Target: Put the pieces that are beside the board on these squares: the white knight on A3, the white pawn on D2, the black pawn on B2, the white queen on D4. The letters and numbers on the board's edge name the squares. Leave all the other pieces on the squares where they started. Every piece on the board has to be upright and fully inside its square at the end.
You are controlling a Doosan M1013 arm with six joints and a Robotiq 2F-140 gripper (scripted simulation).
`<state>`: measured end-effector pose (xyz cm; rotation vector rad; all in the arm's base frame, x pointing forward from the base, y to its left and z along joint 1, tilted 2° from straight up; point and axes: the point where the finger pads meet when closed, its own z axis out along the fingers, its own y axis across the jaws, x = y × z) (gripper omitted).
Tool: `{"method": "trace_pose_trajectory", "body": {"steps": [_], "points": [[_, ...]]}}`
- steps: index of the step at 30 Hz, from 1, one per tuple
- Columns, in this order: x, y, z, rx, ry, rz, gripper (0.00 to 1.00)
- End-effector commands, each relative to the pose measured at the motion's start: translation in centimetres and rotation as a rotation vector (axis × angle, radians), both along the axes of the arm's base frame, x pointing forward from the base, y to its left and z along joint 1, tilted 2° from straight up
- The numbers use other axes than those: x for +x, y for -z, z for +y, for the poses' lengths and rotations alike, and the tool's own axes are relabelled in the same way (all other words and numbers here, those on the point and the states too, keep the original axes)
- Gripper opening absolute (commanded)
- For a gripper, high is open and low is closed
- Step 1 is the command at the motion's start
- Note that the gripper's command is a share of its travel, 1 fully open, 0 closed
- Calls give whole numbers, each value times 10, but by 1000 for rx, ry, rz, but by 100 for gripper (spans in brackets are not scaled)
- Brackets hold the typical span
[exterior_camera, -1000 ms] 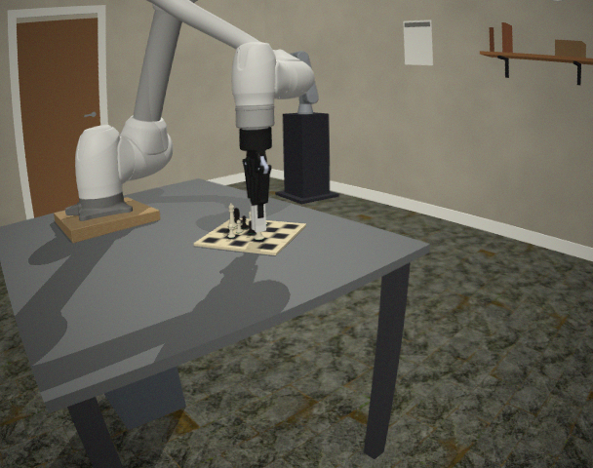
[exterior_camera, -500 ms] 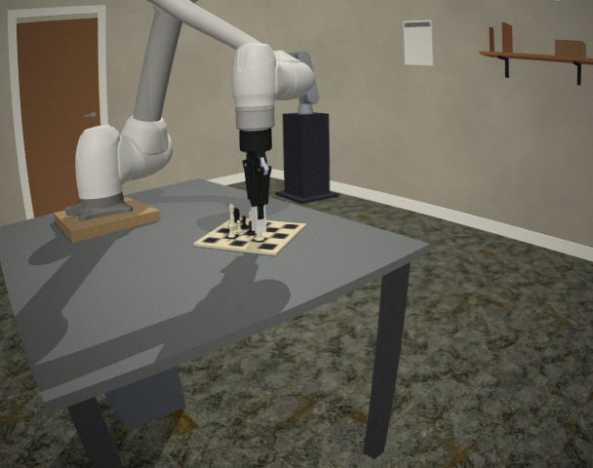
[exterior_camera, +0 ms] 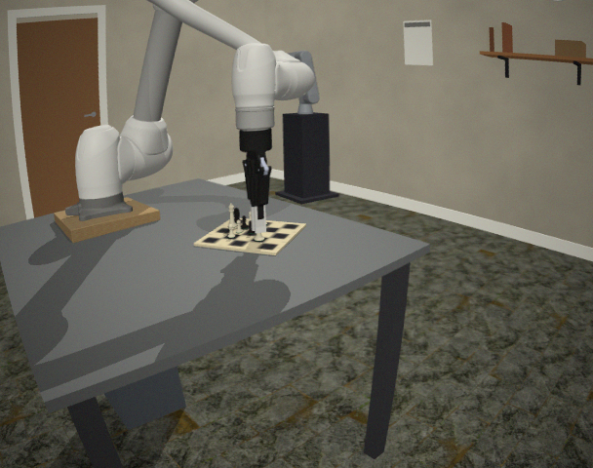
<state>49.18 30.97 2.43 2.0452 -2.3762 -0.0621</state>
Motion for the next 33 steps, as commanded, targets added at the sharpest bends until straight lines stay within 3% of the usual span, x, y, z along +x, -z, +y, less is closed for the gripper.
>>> {"method": "trace_pose_trajectory", "body": {"steps": [1,20,30,33], "points": [[0,0,0,0,0,0,0],[0,0,0,0,0,0,0],[0,0,0,0,0,0,20],[0,0,0,0,0,0,20]]}}
